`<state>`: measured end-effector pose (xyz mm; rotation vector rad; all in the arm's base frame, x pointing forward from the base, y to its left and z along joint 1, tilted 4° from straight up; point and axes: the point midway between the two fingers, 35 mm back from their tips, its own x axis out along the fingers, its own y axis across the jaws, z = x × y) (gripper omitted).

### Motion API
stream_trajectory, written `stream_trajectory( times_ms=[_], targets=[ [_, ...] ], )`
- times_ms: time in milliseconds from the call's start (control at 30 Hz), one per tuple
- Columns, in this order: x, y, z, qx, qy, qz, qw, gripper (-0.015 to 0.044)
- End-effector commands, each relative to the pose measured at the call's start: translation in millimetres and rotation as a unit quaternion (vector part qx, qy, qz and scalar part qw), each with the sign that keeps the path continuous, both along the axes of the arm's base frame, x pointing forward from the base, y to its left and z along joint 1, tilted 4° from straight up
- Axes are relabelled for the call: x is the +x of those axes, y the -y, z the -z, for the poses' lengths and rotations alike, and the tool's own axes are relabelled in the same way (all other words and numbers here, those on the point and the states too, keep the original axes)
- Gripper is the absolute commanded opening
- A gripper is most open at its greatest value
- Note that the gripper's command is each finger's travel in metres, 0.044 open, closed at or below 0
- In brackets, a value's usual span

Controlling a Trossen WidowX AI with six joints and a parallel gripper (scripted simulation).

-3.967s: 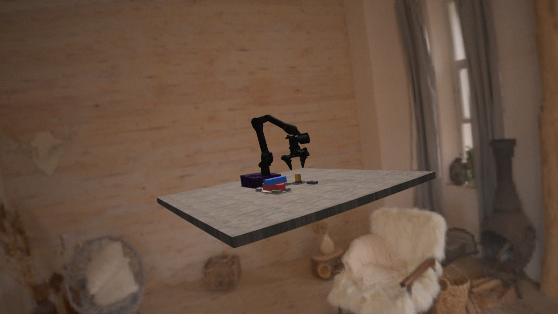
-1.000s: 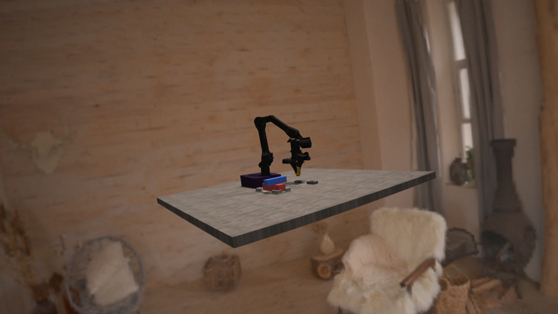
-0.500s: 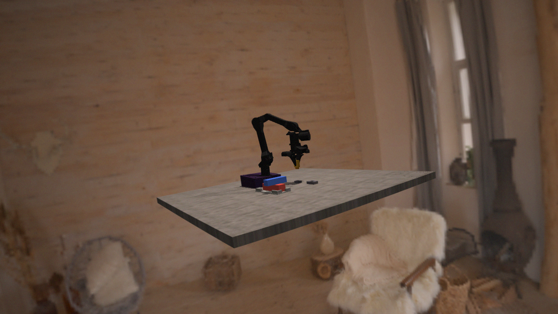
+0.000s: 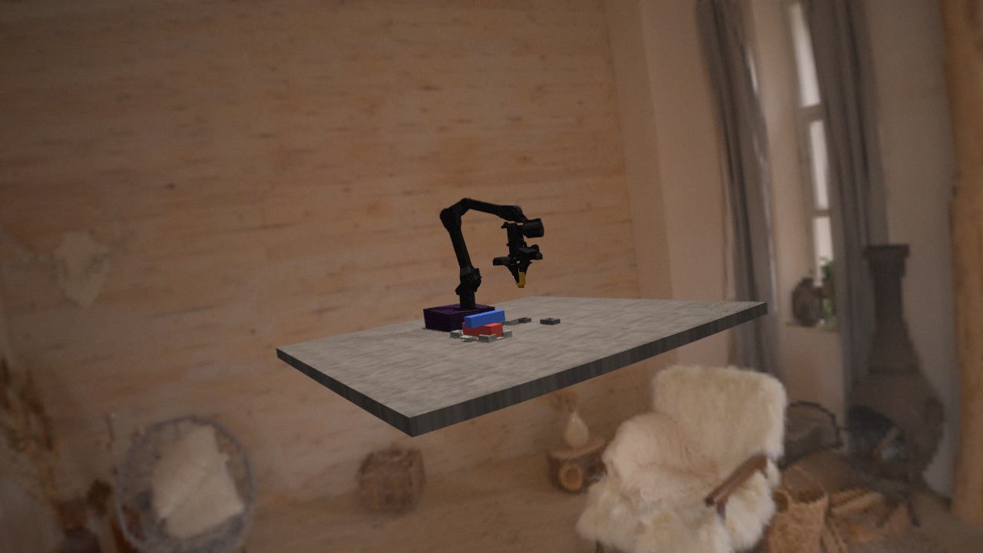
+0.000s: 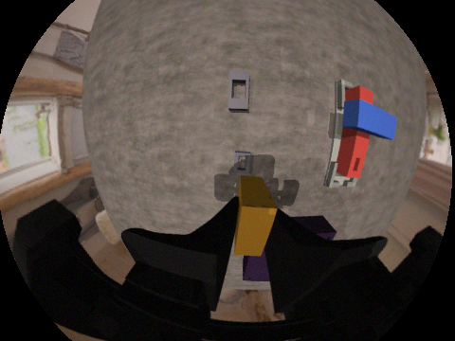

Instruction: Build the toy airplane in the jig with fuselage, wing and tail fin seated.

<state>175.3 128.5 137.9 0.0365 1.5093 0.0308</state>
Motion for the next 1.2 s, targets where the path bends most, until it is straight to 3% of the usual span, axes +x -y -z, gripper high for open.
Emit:
stream_trajectory(
  times_ms=[0, 1167],
  targets=[
    [6, 5, -4, 0.003, 0.007, 0.000, 1.000, 0.0000],
    [51, 104, 22, -0.005, 0.004, -0.007, 1.000, 0.0000]
  ],
)
